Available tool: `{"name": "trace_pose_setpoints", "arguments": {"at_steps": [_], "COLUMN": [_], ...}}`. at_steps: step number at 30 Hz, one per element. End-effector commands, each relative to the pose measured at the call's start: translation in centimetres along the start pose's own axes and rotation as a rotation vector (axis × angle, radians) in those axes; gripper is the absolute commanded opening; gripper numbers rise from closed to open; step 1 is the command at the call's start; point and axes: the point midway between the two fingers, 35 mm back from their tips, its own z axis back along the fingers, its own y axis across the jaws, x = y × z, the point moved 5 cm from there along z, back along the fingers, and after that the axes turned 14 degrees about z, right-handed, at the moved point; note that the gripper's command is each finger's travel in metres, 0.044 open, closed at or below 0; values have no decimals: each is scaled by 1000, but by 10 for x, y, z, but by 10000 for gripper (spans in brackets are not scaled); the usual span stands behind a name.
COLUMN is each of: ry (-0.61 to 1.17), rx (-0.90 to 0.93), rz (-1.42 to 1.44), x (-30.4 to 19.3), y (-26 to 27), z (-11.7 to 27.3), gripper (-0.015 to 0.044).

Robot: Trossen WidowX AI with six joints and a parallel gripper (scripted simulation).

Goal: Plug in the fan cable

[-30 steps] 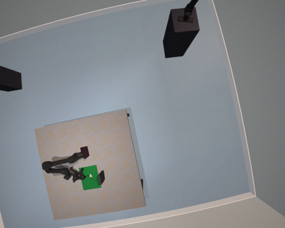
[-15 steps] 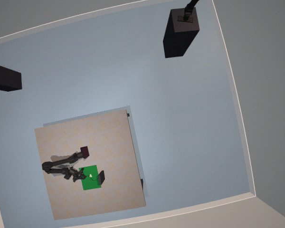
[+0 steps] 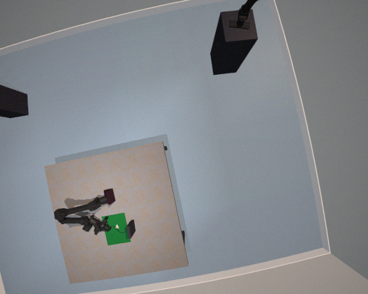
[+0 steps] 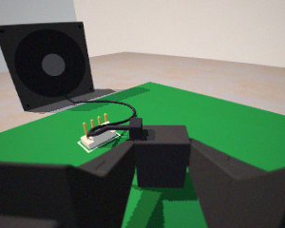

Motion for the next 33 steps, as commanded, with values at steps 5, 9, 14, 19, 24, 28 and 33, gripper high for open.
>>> {"name": "trace_pose_setpoints", "arguments": {"at_steps": [5, 9, 14, 19, 24, 28, 33], "ry": [1, 1, 1, 1, 0, 0, 0], "rx": [0, 0, 0, 0, 0, 0, 0], "rz": [-1, -1, -1, -1, 0, 0, 0], "x": [0, 0, 0, 0, 0, 0, 0], "y": [0, 0, 0, 0, 0, 0, 0], "z": [0, 0, 0, 0, 0, 0, 0], "gripper": [0, 0, 0, 0, 79, 184, 205]}}
